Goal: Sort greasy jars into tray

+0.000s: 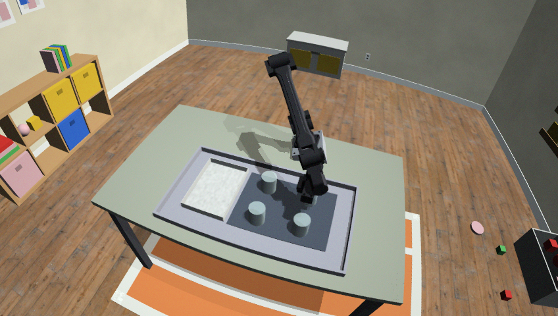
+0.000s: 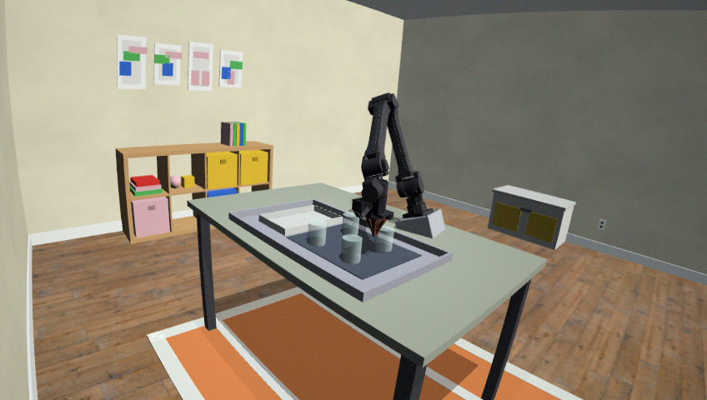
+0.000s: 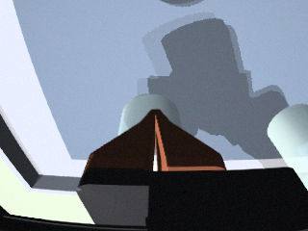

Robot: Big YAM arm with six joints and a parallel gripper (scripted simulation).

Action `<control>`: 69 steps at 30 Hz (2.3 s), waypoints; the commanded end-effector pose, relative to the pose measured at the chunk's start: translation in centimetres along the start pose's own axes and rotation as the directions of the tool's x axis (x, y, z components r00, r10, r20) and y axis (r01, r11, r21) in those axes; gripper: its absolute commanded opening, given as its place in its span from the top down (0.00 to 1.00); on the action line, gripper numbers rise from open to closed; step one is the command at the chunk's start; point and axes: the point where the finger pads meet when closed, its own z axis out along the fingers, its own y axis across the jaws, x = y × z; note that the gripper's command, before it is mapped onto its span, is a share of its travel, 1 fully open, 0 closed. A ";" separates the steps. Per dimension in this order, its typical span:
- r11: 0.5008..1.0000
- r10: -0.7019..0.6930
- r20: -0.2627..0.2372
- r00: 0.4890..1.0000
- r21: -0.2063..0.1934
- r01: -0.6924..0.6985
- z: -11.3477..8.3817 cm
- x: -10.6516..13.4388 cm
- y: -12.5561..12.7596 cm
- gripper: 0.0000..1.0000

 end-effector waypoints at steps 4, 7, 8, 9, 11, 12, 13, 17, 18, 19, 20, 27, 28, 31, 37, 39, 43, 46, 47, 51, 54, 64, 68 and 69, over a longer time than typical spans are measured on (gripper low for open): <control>1.000 0.004 0.019 1.000 -0.004 -0.004 -0.5 0.0 0.3 1.00; 1.000 0.004 0.019 1.000 -0.004 -0.004 -0.5 0.1 0.3 1.00; 1.000 0.004 0.019 1.000 -0.004 -0.004 -0.4 0.1 0.3 1.00; 1.000 0.004 0.019 1.000 -0.004 -0.004 -0.4 0.1 0.3 1.00; 1.000 0.004 0.019 1.000 -0.004 -0.004 -0.4 0.1 0.3 1.00; 1.000 0.004 0.019 1.000 -0.004 -0.004 -0.4 0.1 0.3 1.00; 1.000 0.004 0.019 1.000 -0.004 -0.004 -0.4 0.1 0.3 1.00; 1.000 0.004 0.019 1.000 -0.004 -0.004 -0.4 0.2 0.3 1.00; 1.000 0.004 0.019 1.000 -0.004 -0.004 -0.4 0.2 0.3 1.00; 1.000 0.004 0.019 1.000 -0.004 -0.004 -0.4 0.2 0.3 1.00; 1.000 0.004 0.019 1.000 -0.004 -0.004 -0.4 0.2 0.3 1.00; 1.000 0.004 0.019 1.000 -0.004 -0.004 -0.4 0.3 0.3 1.00; 1.000 0.004 0.019 1.000 -0.004 -0.004 -0.4 0.3 0.3 1.00; 1.000 0.004 0.019 1.000 -0.004 -0.004 -0.4 0.3 0.3 1.00; 1.000 0.004 0.019 1.000 -0.004 -0.004 -0.4 0.4 0.3 1.00; 1.000 0.004 0.019 1.000 -0.004 -0.004 -0.4 0.5 0.3 1.00; 1.000 0.004 0.019 1.000 -0.004 -0.004 -0.4 0.5 0.3 1.00; 1.000 0.004 0.019 1.000 -0.004 -0.004 -0.4 0.5 0.3 1.00; 1.000 0.004 0.019 1.000 -0.004 -0.004 -0.4 0.5 0.3 1.00; 1.000 0.004 0.019 1.000 -0.004 -0.004 -0.4 0.6 0.3 1.00; 1.000 0.004 0.019 1.000 -0.004 -0.004 -0.4 0.6 0.3 1.00; 1.000 0.004 0.019 1.000 -0.004 -0.004 -0.4 0.7 0.3 1.00; 1.000 0.004 0.019 1.000 -0.004 -0.004 -0.4 0.8 0.3 1.00; 1.000 0.004 0.019 1.000 -0.004 -0.004 -0.4 0.8 0.3 1.00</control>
